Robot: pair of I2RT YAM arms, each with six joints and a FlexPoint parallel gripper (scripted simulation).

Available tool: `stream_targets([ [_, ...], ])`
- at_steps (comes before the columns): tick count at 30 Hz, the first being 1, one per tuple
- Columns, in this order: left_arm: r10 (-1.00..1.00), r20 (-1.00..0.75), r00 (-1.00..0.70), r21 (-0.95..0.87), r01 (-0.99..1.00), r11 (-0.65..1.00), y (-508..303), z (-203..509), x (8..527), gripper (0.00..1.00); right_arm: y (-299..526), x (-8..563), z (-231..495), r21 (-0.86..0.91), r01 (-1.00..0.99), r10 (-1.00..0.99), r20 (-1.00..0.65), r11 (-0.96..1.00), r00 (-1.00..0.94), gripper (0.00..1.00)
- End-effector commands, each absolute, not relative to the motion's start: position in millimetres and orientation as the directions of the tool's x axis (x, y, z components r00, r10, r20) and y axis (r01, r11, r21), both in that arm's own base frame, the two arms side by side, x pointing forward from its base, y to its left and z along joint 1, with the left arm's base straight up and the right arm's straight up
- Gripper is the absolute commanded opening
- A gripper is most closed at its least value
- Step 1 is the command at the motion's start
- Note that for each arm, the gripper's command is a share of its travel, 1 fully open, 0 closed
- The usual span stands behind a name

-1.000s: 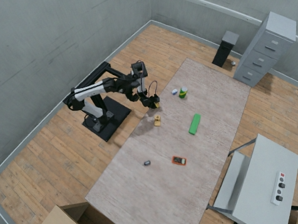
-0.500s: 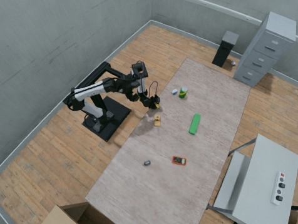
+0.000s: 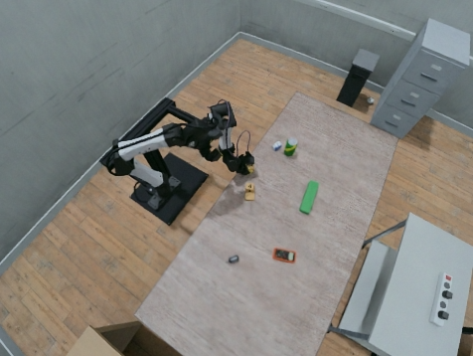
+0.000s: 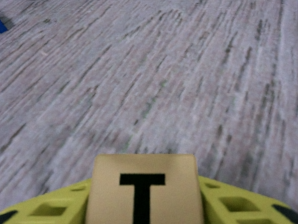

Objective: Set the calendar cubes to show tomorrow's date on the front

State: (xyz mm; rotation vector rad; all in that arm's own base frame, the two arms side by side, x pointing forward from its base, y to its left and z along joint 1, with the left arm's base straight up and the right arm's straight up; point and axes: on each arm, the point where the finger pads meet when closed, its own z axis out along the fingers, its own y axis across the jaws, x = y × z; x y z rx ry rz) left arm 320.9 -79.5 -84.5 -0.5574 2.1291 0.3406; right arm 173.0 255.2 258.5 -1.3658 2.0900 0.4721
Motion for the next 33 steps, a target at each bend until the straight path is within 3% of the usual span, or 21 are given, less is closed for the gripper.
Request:
stream_targets([
  [1,-0.287,-0.828,-0.481,-0.006,-0.504,0.863,-86,-79,329,0.53,257,172,265,-0.027,-0.913,-0.691,-0.663,0.407,-0.288,1.0],
  [2,-0.287,-0.828,-0.481,-0.006,-0.504,0.863,-86,-79,329,0.53,257,172,265,-0.027,-0.913,-0.691,-0.663,0.407,-0.288,1.0],
  [3,-0.29,-0.825,-0.484,-0.011,-0.501,0.865,-88,-78,328,0.64,257,172,265,-0.027,-0.913,-0.691,-0.663,0.407,-0.288,1.0],
  [4,-0.291,-0.828,-0.48,-0.012,-0.502,0.865,-90,-73,326,0.66,257,172,265,-0.027,-0.913,-0.691,-0.663,0.407,-0.288,1.0],
  [17,-0.316,-0.836,-0.449,-0.058,-0.5,0.864,-116,-23,278,0.66,257,172,265,-0.027,-0.913,-0.691,-0.663,0.407,-0.288,1.0],
  [24,-0.37,-0.792,-0.486,-0.126,-0.464,0.877,-136,-25,286,0.65,257,172,265,-0.027,-0.913,-0.691,-0.663,0.407,-0.288,1.0],
  [33,-0.007,-0.634,-0.773,0.228,-0.196,0.954,-131,-40,292,0.65,257,172,265,-0.027,-0.913,-0.691,-0.663,0.407,-0.288,1.0],
])
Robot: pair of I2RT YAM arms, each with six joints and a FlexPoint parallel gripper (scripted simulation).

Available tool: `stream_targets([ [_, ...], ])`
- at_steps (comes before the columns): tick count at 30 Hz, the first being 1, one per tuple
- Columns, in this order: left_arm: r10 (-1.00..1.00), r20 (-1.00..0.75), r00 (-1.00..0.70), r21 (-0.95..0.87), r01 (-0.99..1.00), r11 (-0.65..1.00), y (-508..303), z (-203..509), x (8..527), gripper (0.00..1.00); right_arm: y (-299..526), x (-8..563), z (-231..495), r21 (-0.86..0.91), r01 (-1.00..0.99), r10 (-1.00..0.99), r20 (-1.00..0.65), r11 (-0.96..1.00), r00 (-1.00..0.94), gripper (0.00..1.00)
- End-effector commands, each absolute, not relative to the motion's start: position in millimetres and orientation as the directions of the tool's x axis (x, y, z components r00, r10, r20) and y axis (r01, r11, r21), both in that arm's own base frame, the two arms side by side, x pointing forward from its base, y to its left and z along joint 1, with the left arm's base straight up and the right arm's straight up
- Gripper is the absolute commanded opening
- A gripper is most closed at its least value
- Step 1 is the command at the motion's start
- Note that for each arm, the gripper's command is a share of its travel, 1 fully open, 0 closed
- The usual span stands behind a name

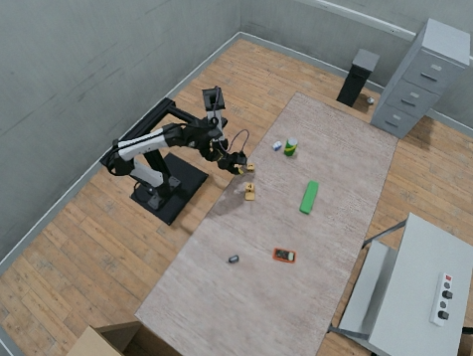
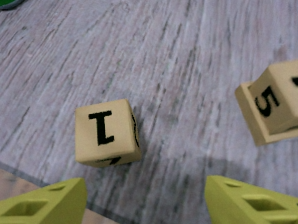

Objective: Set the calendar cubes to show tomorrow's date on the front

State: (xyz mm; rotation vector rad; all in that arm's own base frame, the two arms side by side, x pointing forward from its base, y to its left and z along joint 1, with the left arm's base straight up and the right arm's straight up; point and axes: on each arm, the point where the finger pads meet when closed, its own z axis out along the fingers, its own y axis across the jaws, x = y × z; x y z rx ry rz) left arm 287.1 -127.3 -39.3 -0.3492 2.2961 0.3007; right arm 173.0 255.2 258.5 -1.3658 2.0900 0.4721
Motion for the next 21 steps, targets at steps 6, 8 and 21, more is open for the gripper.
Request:
stream_targets([
  [6,0.152,-0.508,-0.848,0.322,-0.023,0.947,-129,-42,299,0.65,257,172,265,-0.027,-0.913,-0.691,-0.663,0.407,-0.288,1.0],
  [8,0.221,-0.448,-0.866,0.347,0.059,0.936,-127,-42,303,0.65,257,172,265,-0.027,-0.913,-0.691,-0.663,0.407,-0.288,1.0],
  [21,0.545,-0.16,-0.823,0.341,0.472,0.813,-118,-42,315,0.65,257,172,265,-0.027,-0.913,-0.691,-0.663,0.407,-0.288,1.0],
])
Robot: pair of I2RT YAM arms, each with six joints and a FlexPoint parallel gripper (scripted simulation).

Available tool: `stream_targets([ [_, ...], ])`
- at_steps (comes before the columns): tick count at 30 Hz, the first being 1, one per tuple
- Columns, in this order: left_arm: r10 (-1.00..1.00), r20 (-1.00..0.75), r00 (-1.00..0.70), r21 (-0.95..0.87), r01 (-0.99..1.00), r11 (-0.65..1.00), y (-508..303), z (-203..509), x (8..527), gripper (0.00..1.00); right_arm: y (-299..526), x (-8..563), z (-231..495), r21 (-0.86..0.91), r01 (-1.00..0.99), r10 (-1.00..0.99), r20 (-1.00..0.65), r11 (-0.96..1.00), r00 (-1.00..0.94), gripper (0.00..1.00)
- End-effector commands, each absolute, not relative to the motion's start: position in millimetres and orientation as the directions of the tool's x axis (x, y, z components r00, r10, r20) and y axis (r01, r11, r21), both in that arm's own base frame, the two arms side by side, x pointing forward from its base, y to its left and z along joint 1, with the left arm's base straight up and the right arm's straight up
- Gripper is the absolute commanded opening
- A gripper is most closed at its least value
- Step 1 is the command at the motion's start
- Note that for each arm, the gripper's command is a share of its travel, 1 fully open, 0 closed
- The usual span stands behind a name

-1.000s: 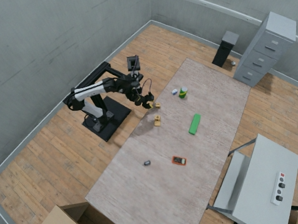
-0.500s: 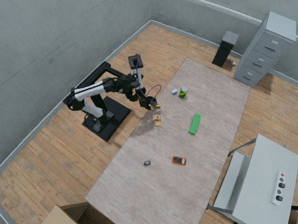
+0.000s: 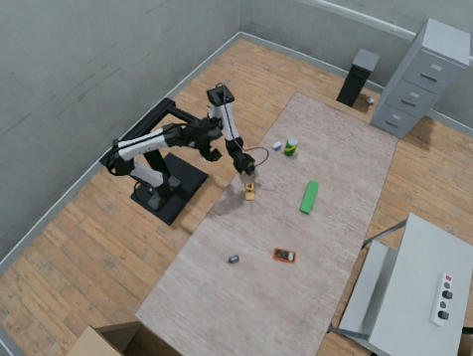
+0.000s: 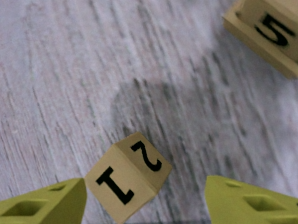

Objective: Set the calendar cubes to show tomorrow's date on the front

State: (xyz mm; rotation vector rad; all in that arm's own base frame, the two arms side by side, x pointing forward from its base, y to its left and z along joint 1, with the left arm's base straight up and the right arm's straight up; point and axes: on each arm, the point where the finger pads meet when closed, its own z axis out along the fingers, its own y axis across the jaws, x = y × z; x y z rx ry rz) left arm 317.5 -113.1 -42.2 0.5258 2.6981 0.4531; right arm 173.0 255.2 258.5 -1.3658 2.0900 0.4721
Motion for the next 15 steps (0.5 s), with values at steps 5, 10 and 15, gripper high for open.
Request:
stream_targets([
  [5,0.708,-0.057,-0.704,0.255,0.675,0.692,-113,-36,320,0.65,257,172,265,-0.027,-0.913,-0.691,-0.663,0.407,-0.288,1.0],
  [10,0.82,-0.025,-0.572,0.166,0.807,0.567,-107,-27,326,0.65,257,172,265,-0.027,-0.913,-0.691,-0.663,0.407,-0.288,1.0],
  [15,0.876,-0.027,-0.481,0.072,0.873,0.482,-100,-26,326,0.65,257,172,265,-0.027,-0.913,-0.691,-0.663,0.407,-0.288,1.0],
])
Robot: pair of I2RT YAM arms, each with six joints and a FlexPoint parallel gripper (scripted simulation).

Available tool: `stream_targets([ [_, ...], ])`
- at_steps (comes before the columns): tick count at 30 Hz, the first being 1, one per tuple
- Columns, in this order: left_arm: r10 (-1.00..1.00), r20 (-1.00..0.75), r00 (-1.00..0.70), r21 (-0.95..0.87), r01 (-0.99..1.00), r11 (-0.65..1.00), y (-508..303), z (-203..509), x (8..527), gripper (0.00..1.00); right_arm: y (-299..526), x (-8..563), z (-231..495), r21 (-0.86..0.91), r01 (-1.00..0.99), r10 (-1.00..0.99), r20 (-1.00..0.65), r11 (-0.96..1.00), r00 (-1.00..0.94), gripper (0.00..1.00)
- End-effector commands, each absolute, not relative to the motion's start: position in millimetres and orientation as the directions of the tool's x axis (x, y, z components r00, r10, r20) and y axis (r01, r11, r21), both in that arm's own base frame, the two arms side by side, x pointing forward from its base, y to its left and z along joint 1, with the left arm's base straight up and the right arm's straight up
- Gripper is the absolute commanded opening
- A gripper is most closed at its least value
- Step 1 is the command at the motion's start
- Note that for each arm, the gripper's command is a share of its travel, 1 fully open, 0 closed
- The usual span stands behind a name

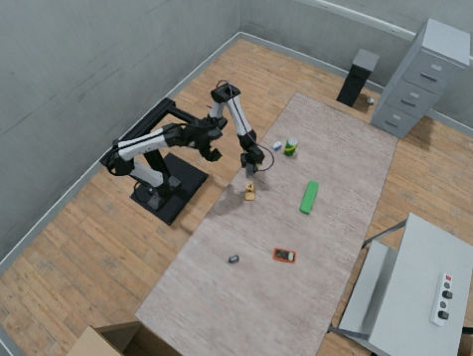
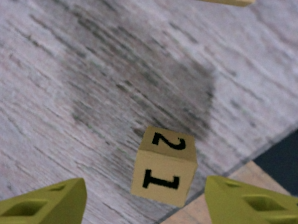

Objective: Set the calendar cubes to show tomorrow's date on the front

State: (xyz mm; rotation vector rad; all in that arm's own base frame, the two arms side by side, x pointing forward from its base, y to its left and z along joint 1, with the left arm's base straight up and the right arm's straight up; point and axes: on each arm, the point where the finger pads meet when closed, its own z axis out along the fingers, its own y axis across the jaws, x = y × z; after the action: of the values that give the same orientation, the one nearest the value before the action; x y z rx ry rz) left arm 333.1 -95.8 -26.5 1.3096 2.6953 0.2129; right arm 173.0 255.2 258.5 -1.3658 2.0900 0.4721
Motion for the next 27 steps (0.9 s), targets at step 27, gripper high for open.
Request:
stream_targets([
  [27,0.878,-0.025,-0.477,0.023,0.878,0.478,-86,-73,326,0.49,257,172,265,-0.027,-0.913,-0.691,-0.663,0.407,-0.288,1.0],
])
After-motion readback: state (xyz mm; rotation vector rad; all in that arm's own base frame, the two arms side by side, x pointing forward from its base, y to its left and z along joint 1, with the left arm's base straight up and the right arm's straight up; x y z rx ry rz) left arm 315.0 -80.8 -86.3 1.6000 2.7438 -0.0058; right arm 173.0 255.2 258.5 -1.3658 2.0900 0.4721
